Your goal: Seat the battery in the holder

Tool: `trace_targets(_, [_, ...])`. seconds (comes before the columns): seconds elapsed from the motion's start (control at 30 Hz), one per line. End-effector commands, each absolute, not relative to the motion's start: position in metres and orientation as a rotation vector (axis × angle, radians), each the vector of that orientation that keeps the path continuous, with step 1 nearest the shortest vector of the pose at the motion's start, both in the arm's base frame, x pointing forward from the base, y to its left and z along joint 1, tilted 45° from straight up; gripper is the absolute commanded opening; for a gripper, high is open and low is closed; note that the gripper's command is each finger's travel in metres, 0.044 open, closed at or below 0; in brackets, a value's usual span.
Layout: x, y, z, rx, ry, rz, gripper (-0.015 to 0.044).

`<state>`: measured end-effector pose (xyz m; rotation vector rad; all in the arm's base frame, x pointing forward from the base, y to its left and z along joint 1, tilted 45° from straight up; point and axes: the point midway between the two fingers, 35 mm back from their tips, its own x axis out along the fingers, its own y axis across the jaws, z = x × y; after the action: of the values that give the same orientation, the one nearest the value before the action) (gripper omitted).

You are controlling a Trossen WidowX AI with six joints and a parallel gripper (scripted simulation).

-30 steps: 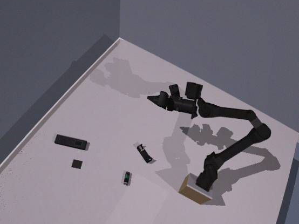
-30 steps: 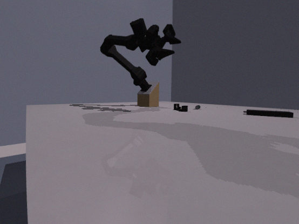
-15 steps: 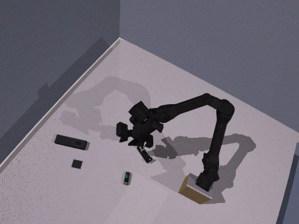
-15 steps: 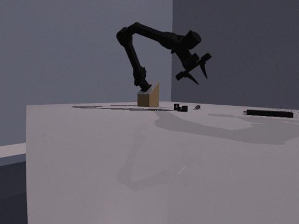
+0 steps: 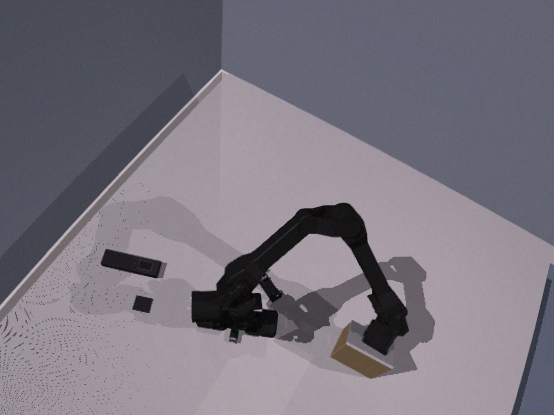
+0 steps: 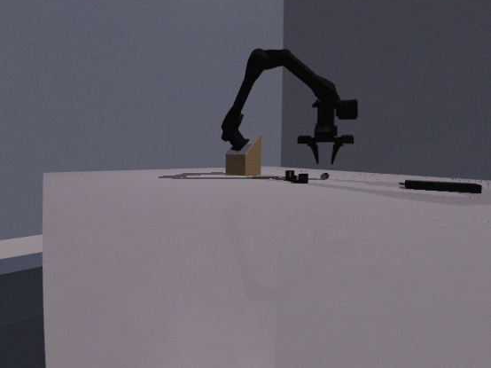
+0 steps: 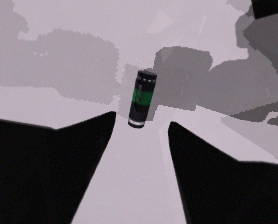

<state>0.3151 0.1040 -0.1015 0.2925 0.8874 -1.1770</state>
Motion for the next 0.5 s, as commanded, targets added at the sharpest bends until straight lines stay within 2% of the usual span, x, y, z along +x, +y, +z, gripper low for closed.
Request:
trace_targets(0.0, [0.317,0.104,-0.102,0.299,0.851,-1.201,0.0226])
trace_targets(0.47, [0.320,0.092,-0.114,0.299,0.851,-1.200,0.0226])
